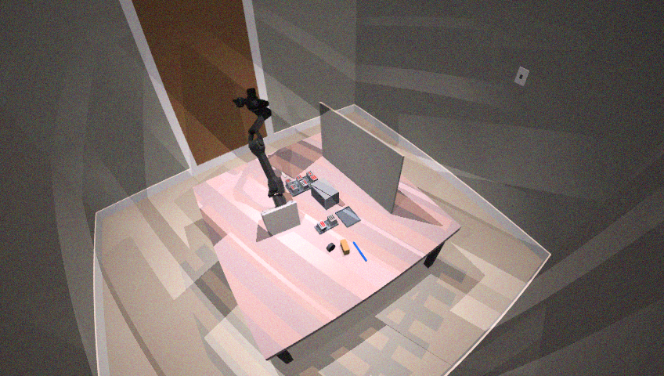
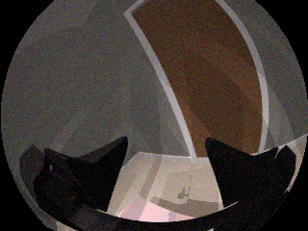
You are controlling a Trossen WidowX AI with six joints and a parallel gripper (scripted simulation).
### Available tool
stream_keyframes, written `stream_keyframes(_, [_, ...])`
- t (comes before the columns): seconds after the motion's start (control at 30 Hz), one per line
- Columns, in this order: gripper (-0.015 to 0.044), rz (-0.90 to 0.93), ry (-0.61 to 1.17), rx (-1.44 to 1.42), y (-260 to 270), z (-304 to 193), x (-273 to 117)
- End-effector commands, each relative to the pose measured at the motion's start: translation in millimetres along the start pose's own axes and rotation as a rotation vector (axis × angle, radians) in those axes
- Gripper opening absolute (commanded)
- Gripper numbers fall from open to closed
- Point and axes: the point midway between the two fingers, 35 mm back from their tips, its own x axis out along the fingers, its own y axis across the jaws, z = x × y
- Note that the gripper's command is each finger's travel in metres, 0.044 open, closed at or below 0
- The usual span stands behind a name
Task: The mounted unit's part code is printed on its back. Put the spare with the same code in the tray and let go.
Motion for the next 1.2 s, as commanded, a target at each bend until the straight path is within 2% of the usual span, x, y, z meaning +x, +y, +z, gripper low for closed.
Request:
stream_keyframes(0.0, [0.0426,0.0,0.0,0.0,0,0,0])
stream_keyframes(0.03, [0.044,0.0,0.0,0.0,0,0,0])
stream_keyframes(0.27, [0.044,-0.02,-0.006,0.005,-7,0,-2])
stream_keyframes(0.57, [0.044,-0.267,-0.062,0.056,-88,-3,-29])
stream_keyframes(0.87, [0.044,-0.6,-0.084,0.107,-181,-23,-90])
stream_keyframes(1.17, [0.044,-0.948,-0.041,0.162,-253,-60,-175])
